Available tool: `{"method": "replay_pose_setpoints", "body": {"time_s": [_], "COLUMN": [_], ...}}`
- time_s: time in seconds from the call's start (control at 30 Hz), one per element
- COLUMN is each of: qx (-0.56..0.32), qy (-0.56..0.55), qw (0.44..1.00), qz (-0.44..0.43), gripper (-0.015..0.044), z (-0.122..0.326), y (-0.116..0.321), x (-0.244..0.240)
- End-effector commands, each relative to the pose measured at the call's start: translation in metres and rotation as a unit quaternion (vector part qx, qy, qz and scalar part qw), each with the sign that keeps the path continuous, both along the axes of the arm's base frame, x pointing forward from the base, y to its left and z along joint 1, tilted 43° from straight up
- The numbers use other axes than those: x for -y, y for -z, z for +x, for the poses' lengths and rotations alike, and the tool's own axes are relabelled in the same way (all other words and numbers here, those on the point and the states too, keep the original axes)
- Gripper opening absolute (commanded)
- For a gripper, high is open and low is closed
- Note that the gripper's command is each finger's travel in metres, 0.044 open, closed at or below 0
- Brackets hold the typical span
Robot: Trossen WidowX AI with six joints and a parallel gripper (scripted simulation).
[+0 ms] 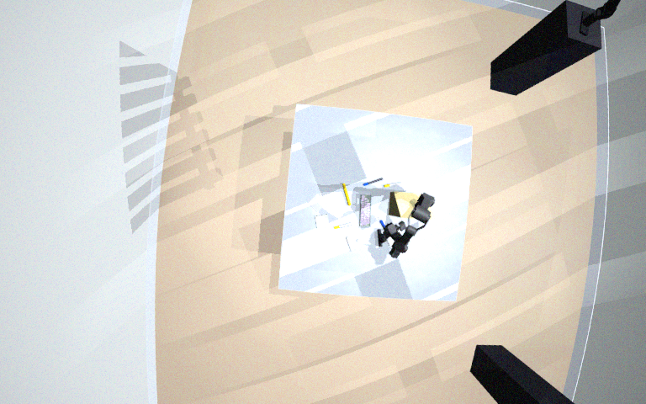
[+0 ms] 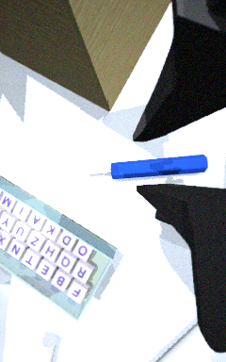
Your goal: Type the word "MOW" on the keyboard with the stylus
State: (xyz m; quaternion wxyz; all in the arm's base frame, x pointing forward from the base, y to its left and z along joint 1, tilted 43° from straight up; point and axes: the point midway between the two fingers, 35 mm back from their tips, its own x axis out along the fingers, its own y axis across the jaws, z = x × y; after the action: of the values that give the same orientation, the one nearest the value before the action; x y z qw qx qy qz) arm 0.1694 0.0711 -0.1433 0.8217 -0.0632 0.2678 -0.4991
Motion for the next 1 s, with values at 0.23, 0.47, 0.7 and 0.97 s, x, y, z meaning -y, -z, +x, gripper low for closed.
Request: {"method": "replay_pose_setpoints", "body": {"time_s": [0.23, 0.47, 0.7, 0.97], "qx": [0.002, 0.003, 0.003, 0.003], "qy": [0.0, 0.0, 0.0, 0.0], "qw": [1.0, 1.0, 1.0, 1.0], "qz": [-0.002, -0.002, -0.002, -0.002], "gripper": [0.015, 0.015, 0.015, 0.015], "z": [0.001, 0.001, 0.002, 0.002], "y": [0.006, 0.01, 0.013, 0.017], "x": [0.007, 0.011, 0.014, 0.019]}}
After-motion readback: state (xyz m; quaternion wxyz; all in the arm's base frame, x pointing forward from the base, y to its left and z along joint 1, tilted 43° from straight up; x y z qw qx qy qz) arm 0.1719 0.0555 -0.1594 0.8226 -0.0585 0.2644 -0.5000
